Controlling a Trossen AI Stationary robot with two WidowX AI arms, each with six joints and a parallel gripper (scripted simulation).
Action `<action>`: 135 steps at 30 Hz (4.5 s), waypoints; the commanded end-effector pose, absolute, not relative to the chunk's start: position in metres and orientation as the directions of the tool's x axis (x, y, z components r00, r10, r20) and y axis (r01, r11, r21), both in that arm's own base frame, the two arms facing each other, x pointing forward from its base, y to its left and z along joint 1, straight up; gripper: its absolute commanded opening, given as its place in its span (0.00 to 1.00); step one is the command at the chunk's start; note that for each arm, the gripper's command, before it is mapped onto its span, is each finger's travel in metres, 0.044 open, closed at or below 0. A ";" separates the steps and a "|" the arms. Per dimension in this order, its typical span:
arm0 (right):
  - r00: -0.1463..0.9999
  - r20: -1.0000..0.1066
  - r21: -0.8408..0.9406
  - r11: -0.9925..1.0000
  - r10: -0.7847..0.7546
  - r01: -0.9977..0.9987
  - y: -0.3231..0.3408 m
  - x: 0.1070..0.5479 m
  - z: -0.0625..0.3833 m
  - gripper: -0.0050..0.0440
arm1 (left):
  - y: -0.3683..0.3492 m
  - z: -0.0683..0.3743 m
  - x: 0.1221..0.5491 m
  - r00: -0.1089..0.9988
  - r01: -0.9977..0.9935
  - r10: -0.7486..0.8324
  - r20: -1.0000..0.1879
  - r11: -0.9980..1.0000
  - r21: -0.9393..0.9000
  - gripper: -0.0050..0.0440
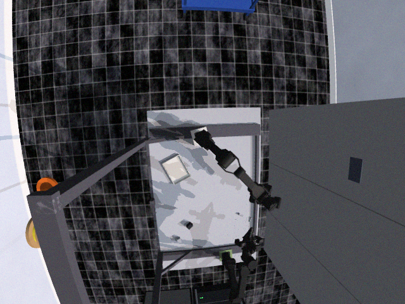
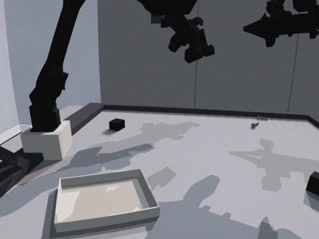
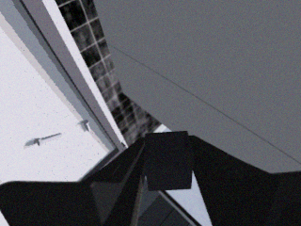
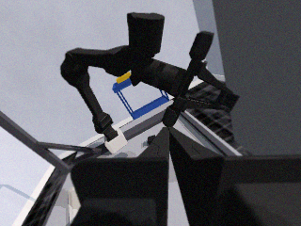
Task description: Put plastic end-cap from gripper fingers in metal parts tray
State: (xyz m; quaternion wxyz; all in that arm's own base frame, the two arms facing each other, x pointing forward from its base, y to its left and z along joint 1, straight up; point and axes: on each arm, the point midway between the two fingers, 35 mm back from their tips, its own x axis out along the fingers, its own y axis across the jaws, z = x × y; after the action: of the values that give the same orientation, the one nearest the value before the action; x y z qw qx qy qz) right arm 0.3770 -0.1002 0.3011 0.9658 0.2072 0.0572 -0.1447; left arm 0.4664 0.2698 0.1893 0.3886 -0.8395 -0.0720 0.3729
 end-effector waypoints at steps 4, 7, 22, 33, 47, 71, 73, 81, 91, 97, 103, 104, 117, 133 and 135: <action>0.980 -0.086 0.271 0.943 -0.178 0.195 -0.064 0.358 0.316 0.10 | 0.270 0.207 0.467 0.730 -0.148 0.420 -0.540 -0.674 -0.724 0.10; 0.989 -0.053 0.209 0.967 -0.138 0.146 -0.048 0.348 0.320 0.10 | 0.270 0.207 0.467 0.730 -0.148 0.420 -0.540 -0.674 -0.724 0.10; 0.997 0.077 -0.023 1.000 0.010 -0.009 0.003 0.310 0.330 0.10 | 0.270 0.207 0.467 0.730 -0.148 0.420 -0.540 -0.674 -0.724 0.10; 0.998 0.059 0.011 1.000 -0.003 0.002 -0.001 0.315 0.328 0.10 | 0.228 0.191 0.476 0.730 -0.349 0.352 -0.587 -0.547 -0.761 0.10; 0.998 0.059 0.011 1.000 -0.003 0.002 -0.001 0.315 0.328 0.10 | 0.145 0.167 0.483 0.710 -0.652 0.228 -0.667 -0.146 -0.744 0.10; 0.998 0.059 0.011 1.000 -0.003 0.002 -0.001 0.315 0.328 0.10 | 0.013 0.129 0.461 0.622 -0.619 0.052 -0.781 0.644 -0.450 0.10; 0.998 0.059 0.011 1.000 -0.003 0.002 -0.001 0.315 0.328 0.10 | 0.000 0.126 0.457 0.609 -0.573 0.037 -0.793 0.712 -0.406 0.10; 0.998 0.059 0.011 1.000 -0.003 0.002 -0.001 0.315 0.328 0.10 | -0.048 0.109 0.434 0.547 -0.317 -0.017 -0.837 0.921 -0.226 0.10; 0.998 0.059 0.011 1.000 -0.003 0.002 -0.001 0.315 0.328 0.10 | -0.091 0.096 0.407 0.486 0.012 -0.053 -0.872 0.998 -0.055 0.10; 0.998 0.059 0.011 1.000 -0.003 0.002 -0.001 0.315 0.328 0.10 | -0.119 0.085 0.382 0.433 0.278 -0.072 -0.899 0.959 0.056 0.10; 0.998 0.059 0.011 1.000 -0.003 0.002 -0.001 0.315 0.328 0.10 | -0.144 0.076 0.357 0.384 0.527 -0.082 -0.920 0.837 0.145 0.10; 0.998 0.059 0.011 1.000 -0.003 0.002 -0.001 0.315 0.328 0.10 | -0.144 0.076 0.357 0.384 0.527 -0.082 -0.920 0.837 0.145 0.10; 0.998 0.059 0.011 1.000 -0.003 0.002 -0.001 0.315 0.328 0.10 | -0.182 0.059 0.300 0.285 0.892 -0.077 -0.955 0.387 0.235 0.10; 0.998 0.059 0.011 1.000 -0.003 0.002 -0.001 0.315 0.328 0.10 | -0.207 0.042 0.231 0.187 0.936 -0.031 -0.982 -0.299 0.188 0.10; 0.998 0.059 0.011 1.000 -0.003 0.002 -0.001 0.315 0.328 0.10 | -0.209 0.040 0.221 0.176 0.904 -0.022 -0.984 -0.393 0.170 0.10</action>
State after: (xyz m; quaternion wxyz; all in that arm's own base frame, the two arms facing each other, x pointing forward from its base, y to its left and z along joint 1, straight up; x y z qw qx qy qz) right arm 0.3158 -0.0014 0.3217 0.9997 0.0043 -0.0226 -0.0021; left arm 0.2384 -0.2044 0.0367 -0.4861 -0.5946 -0.3927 0.5059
